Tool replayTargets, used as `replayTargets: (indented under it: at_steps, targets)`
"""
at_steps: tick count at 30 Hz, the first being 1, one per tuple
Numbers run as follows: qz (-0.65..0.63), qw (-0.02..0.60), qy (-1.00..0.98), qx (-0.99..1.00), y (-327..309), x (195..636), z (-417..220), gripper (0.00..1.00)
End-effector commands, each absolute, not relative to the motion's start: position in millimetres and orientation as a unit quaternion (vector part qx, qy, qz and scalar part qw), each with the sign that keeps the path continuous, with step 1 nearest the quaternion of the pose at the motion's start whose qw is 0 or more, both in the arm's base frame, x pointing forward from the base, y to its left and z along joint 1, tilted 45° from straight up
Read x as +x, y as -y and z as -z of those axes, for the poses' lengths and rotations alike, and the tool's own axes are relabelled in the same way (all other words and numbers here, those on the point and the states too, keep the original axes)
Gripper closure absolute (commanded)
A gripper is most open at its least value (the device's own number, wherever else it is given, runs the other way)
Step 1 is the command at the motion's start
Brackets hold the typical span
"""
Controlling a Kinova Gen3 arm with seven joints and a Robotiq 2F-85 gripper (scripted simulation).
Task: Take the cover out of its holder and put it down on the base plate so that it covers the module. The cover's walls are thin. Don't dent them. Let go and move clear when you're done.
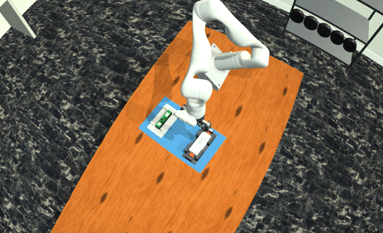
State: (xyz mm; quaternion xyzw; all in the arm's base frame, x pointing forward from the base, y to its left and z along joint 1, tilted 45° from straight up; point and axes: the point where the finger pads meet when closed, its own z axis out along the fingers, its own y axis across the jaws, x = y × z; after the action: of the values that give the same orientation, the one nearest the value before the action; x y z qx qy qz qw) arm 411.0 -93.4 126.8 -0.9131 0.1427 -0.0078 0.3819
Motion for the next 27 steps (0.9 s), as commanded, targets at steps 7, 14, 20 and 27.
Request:
replayTargets:
  at_steps: [7, 14, 20, 27]
  targets:
    - [0.006, 0.382, -0.138, -0.914, 73.8, 420.2, -123.0, 0.00]
    - [0.006, 0.382, -0.137, -0.914, 37.5, 439.3, -114.1, 0.00]
    - [0.006, 0.382, -0.137, -0.914, 37.5, 439.3, -114.1, 0.00]
    - [0.006, 0.382, -0.138, -0.914, 26.3, 445.2, -111.4, 0.00]
